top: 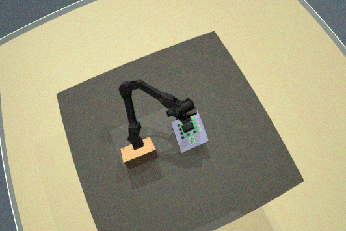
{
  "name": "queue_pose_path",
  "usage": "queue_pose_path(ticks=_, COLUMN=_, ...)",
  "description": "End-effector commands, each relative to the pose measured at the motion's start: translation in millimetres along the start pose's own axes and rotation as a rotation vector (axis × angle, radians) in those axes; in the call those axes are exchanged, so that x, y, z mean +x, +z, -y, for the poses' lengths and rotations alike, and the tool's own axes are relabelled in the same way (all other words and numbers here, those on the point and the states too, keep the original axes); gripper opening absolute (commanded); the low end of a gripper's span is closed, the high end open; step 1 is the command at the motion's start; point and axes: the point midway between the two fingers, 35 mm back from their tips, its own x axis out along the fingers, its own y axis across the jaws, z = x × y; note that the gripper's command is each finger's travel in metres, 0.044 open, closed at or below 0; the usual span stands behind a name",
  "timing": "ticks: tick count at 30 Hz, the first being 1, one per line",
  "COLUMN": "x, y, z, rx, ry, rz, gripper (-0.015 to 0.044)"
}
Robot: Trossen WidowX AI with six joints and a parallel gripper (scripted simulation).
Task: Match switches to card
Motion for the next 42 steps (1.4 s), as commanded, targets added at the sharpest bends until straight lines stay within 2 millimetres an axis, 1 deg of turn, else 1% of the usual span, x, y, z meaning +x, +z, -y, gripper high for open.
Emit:
queue_pose_path(ticks=1, x=0.9, y=0.1, z=0.6, rx=0.004, ry=-0.004, rz=0.001, gripper=0.0)
queue_pose_path(ticks=42, x=4.7, y=0.0, z=0.6, rx=0.003, ry=-0.004, rz=0.001, gripper=0.0)
